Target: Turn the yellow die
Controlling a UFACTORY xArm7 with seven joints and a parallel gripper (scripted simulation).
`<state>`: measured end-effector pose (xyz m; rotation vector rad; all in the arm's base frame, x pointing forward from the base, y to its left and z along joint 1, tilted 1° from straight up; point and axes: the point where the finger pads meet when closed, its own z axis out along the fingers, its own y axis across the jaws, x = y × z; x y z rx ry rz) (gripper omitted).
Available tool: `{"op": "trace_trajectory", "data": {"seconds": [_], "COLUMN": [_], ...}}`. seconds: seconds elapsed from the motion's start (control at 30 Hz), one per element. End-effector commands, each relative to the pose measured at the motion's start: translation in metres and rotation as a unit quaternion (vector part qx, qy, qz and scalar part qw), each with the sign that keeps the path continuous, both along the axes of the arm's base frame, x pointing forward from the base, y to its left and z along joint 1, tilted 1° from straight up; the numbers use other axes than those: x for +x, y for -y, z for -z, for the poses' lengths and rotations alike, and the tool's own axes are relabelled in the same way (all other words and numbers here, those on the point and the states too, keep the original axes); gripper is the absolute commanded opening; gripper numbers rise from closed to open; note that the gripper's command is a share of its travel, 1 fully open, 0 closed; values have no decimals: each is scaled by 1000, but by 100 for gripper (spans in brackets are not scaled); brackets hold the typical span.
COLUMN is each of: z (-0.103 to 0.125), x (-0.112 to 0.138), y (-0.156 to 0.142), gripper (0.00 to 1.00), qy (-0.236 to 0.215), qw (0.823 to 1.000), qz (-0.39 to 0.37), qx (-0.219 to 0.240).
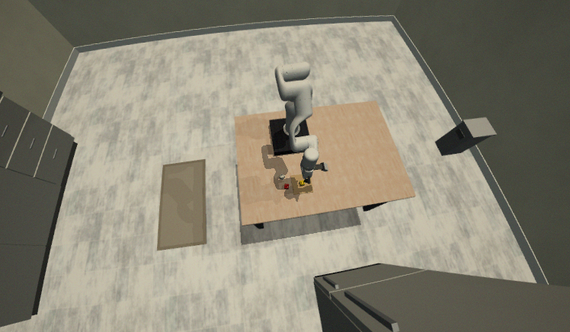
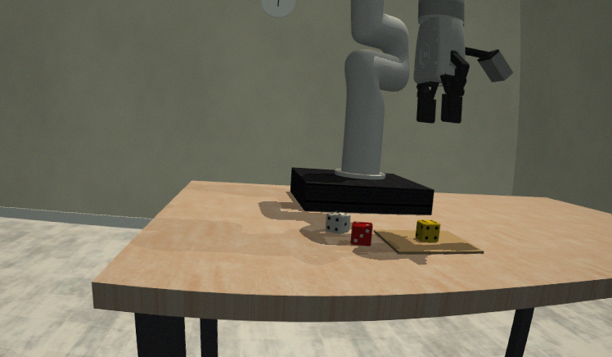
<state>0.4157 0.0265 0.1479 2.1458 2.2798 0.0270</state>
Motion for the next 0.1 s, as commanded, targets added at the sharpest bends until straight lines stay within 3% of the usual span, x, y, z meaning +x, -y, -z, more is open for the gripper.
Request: {"op": "trace_trajectory", "data": {"seconds": [0.0,0.07], "z": [-2,-2], "x": [1,1], "y": [0,0], "gripper": [100,100], "qy": [2,2], "qw": [1000,1000], "qz": [0,0], "qx": [0,0]}}
